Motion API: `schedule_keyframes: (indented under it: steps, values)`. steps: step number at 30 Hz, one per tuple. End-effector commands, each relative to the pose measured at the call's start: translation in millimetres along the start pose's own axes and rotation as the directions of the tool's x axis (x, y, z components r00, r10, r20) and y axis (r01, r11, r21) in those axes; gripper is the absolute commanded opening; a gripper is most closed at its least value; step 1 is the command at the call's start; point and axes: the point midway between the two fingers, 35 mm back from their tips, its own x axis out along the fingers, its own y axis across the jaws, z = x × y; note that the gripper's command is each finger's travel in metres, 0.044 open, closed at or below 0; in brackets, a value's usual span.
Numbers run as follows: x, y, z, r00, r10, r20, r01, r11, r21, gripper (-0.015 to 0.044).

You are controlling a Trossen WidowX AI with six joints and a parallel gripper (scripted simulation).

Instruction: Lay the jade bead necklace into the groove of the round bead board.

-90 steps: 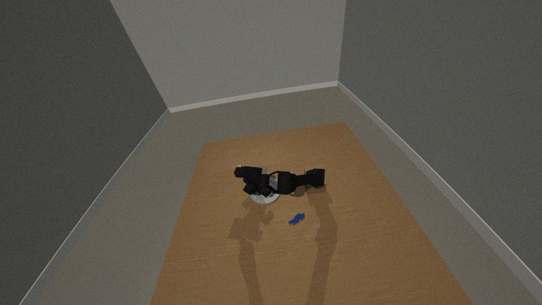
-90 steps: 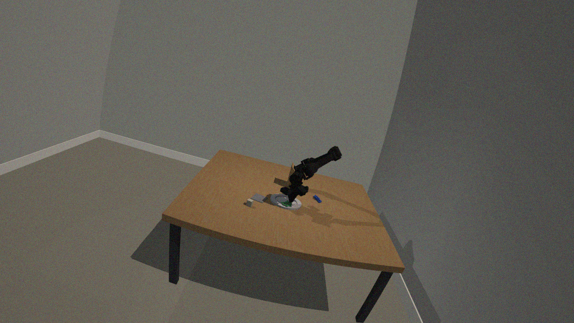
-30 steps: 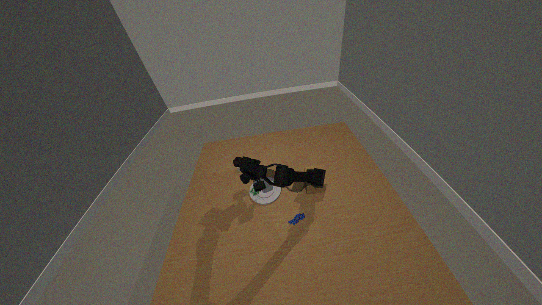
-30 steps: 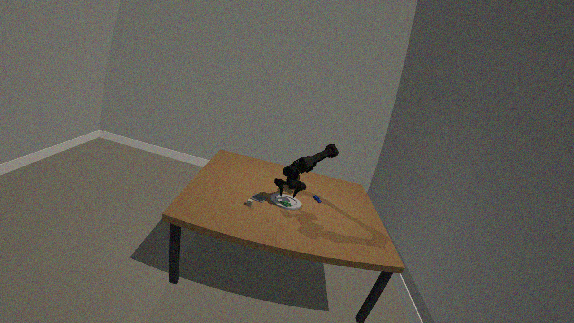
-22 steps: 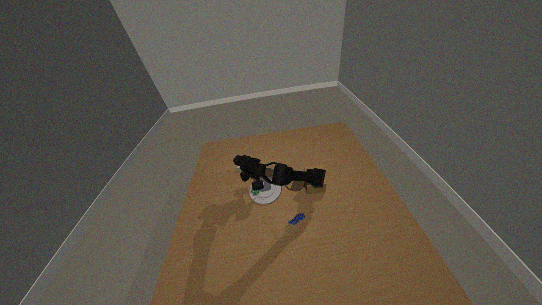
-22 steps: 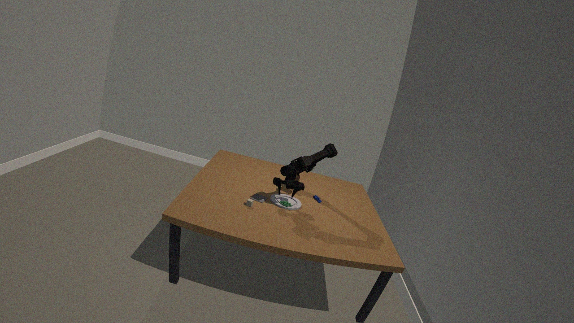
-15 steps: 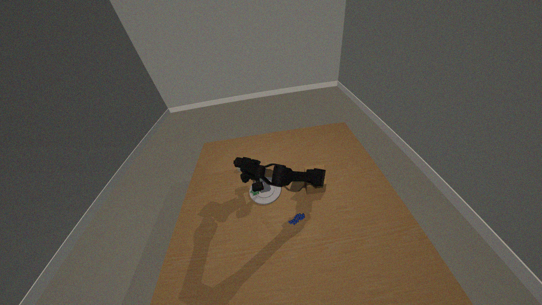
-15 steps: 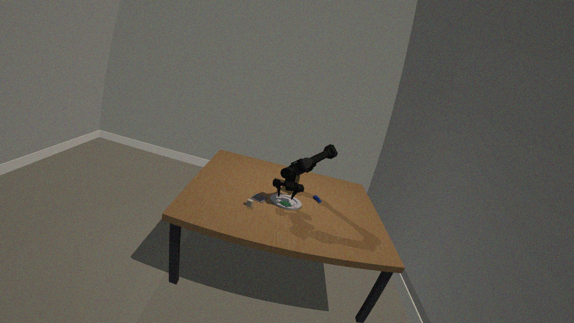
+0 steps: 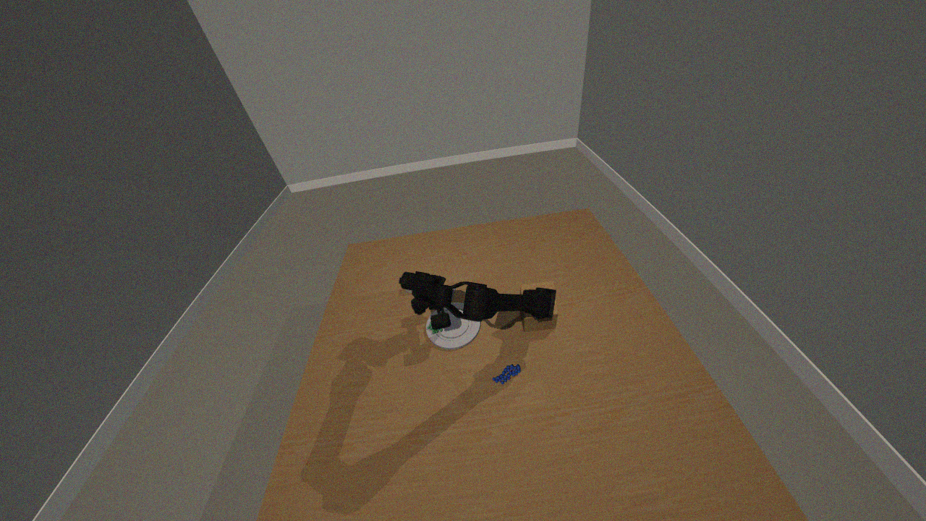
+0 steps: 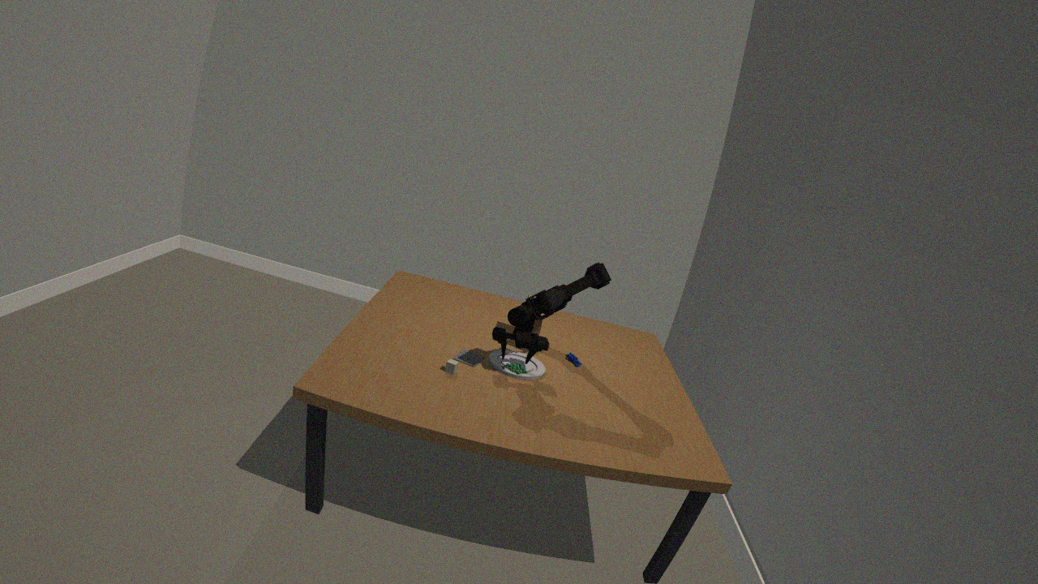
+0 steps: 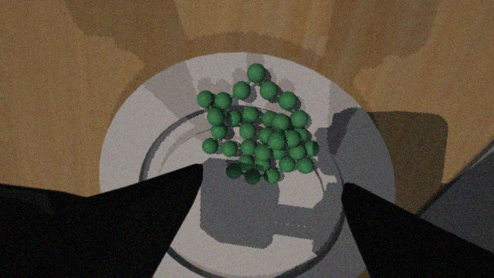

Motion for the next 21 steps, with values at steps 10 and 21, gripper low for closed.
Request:
schedule_keyframes:
  steps: [10,21]
  values:
    - [16.7,-1.3,-3.5,1.000,0.010,-0.005,-0.010,1.000,0.017,0.0380]
    - [14.5,-0.1,-2.4,1.000,0.006,-0.005,-0.006,1.000,0.008,0.0118]
